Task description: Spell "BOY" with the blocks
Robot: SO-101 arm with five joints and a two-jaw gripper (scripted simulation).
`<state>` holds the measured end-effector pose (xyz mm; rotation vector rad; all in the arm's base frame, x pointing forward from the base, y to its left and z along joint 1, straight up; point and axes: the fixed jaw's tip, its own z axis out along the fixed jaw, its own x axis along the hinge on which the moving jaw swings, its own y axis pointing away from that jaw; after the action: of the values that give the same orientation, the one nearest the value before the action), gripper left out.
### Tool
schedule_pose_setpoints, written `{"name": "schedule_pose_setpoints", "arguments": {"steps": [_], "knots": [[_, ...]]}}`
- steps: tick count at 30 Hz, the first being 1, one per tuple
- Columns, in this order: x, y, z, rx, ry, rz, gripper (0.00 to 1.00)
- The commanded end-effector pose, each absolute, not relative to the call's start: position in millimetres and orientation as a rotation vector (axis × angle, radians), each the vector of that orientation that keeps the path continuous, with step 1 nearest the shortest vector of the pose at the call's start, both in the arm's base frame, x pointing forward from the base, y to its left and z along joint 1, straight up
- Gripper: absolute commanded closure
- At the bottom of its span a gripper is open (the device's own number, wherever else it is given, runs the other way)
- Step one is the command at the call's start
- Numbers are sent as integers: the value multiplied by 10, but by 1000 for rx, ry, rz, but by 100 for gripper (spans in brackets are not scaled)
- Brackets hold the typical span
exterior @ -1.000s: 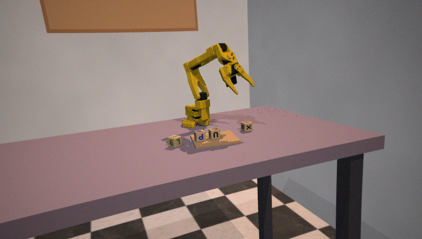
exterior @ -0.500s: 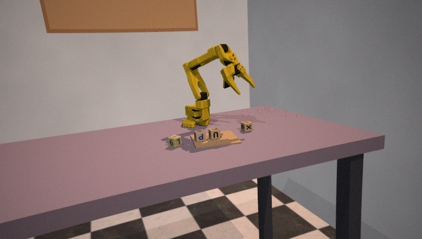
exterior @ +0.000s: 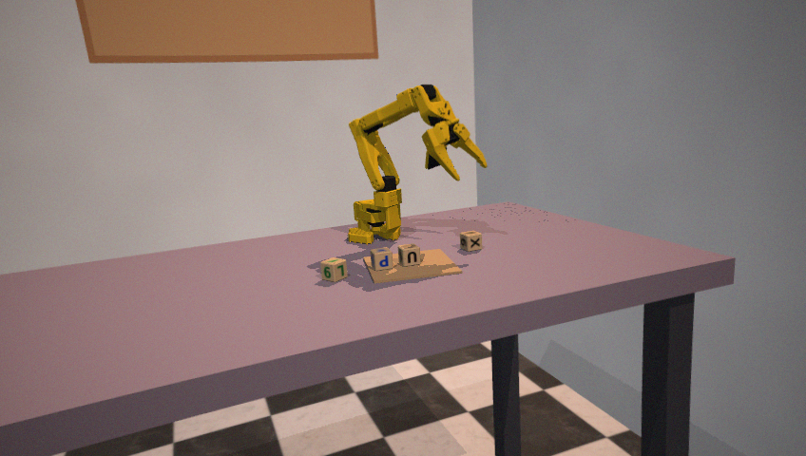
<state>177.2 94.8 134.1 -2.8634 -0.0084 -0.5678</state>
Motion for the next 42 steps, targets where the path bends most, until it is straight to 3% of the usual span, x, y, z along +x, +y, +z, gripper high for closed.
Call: {"name": "schedule_pose_setpoints", "arguments": {"steps": [1,25,42], "knots": [[1790,967,1420,-2828,-19,-620,65],[1714,923,599,-3133,-21,-24,65],[1704,917,570,-3142,-21,0,65]]}}
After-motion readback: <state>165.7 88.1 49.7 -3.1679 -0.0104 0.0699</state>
